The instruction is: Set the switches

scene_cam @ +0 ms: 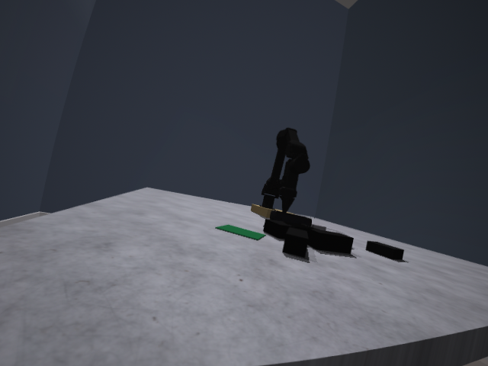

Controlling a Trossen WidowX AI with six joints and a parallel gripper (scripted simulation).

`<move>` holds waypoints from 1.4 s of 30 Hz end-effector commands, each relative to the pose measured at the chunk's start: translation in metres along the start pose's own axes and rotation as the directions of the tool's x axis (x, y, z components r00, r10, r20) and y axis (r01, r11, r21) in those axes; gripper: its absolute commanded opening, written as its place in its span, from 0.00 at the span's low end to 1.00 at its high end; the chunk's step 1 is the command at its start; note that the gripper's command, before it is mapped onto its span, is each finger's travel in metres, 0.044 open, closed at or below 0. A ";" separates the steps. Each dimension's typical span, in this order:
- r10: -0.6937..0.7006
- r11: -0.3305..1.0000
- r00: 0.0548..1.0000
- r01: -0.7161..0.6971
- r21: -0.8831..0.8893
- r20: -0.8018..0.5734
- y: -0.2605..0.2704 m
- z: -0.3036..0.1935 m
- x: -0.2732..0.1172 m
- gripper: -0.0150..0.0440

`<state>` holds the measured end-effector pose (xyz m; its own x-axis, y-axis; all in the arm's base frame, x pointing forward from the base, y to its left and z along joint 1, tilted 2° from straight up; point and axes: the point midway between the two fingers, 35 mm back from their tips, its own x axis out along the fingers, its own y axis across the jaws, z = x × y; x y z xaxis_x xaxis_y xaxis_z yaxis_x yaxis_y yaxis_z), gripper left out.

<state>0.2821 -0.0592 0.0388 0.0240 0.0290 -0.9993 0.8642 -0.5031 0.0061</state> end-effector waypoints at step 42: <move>-0.004 1.000 1.000 0.004 0.003 -0.004 -0.001 -0.060 -0.044 0.25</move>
<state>0.3019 -0.0265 0.0840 0.0257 0.0305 -0.9992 0.8627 -0.5057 0.0068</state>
